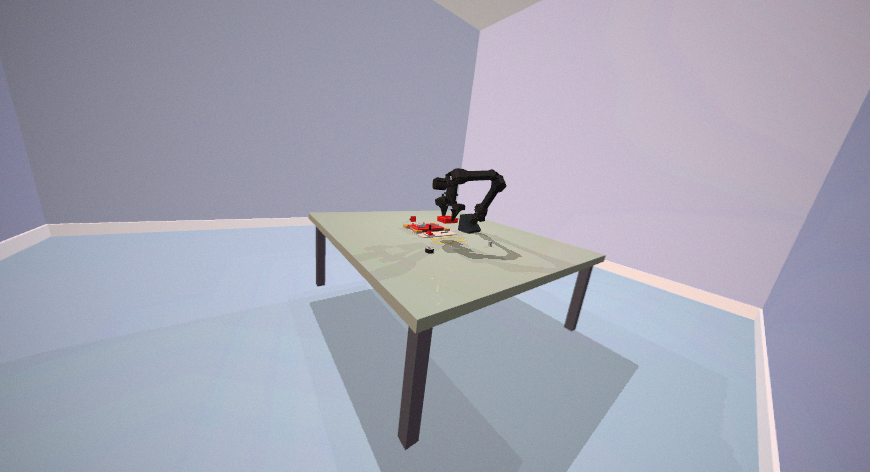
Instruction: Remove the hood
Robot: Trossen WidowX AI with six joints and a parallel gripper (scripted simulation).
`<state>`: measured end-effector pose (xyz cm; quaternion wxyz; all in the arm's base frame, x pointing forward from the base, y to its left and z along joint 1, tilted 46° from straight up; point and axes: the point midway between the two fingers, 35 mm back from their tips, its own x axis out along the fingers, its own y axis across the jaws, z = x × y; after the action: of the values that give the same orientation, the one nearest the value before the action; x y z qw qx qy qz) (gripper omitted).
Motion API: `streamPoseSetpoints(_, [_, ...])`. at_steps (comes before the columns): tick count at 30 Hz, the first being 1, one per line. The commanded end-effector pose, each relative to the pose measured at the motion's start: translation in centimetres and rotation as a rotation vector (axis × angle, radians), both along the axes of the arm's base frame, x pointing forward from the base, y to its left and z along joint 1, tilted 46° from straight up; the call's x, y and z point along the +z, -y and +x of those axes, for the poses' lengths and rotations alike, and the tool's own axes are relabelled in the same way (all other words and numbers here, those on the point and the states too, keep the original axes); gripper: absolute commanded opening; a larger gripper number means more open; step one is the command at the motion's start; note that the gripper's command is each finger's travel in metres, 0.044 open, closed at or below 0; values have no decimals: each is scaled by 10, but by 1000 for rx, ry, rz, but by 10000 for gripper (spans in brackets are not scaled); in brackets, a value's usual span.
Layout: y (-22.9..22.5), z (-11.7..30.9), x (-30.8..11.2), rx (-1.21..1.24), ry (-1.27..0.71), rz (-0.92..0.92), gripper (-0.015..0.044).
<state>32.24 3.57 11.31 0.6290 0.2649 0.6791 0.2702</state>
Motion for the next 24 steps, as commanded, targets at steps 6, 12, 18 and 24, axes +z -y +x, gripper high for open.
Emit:
streamPoseSetpoints(6, [-16, -12, 14, -1, -10, 11, 0])
streamPoseSetpoints(12, [-18, -12, 12, -1, -10, 10, 0])
streamPoseSetpoints(18, [-21, -12, 9, -2, -10, 10, 0])
streamPoseSetpoints(24, [-23, -12, 6, -2, -9, 10, 0])
